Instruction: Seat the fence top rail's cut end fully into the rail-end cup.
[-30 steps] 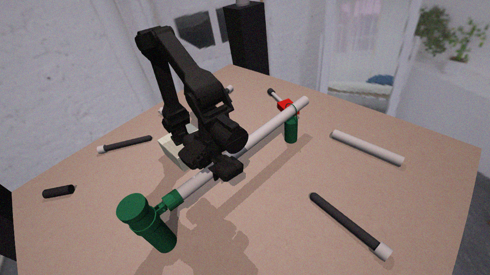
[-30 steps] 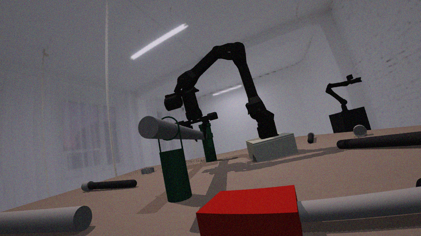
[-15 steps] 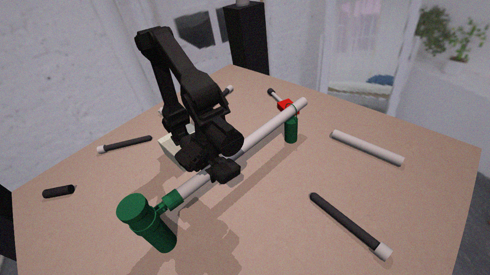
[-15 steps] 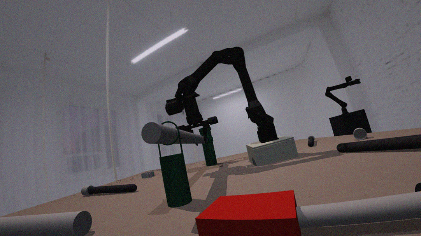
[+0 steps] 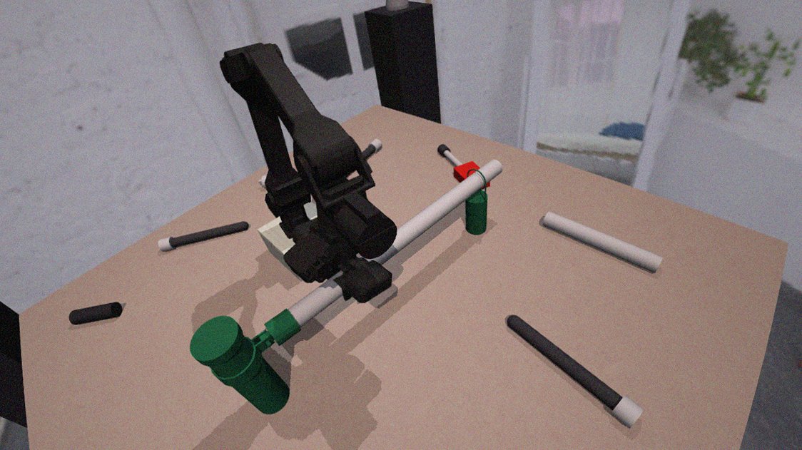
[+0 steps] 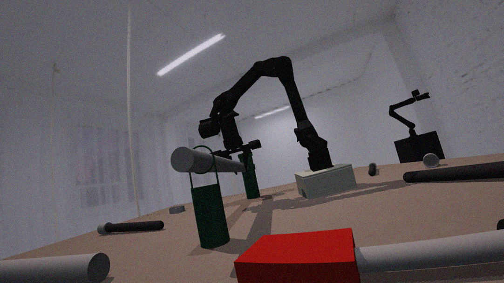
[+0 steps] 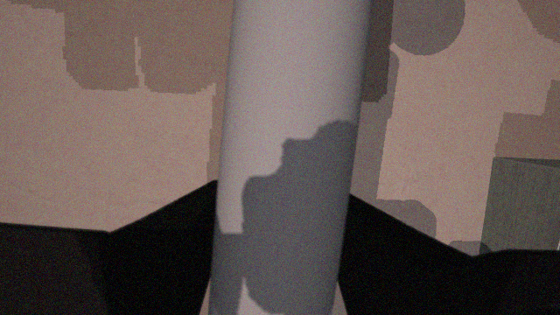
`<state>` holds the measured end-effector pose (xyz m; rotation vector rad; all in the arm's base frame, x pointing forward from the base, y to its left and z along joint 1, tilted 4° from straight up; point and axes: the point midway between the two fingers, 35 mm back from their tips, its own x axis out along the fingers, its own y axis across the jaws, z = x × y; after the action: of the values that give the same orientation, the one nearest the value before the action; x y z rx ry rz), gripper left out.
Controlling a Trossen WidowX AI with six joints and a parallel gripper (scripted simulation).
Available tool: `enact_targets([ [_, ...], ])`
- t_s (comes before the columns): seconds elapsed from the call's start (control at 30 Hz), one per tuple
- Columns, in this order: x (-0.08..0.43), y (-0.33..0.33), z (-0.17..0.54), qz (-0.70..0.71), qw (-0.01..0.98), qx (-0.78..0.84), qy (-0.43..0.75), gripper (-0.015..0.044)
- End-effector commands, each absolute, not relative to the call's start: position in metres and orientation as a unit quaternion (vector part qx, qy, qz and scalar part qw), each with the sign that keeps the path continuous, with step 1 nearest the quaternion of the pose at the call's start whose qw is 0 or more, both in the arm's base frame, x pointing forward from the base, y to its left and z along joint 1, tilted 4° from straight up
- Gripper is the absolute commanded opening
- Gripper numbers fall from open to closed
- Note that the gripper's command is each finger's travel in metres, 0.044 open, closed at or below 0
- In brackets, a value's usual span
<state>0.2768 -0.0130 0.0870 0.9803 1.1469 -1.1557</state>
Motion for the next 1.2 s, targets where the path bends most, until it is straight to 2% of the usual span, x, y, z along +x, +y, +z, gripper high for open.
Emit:
enact_targets([
  [0.0,0.277,-0.013,0.087,-0.495,0.582,0.42,0.491,0.0053],
  [0.5,0.275,0.007,0.11,-0.494,0.581,0.42,0.491,0.044],
  [1.17,0.265,0.029,0.174,-0.494,0.581,0.417,0.494,0.044],
])
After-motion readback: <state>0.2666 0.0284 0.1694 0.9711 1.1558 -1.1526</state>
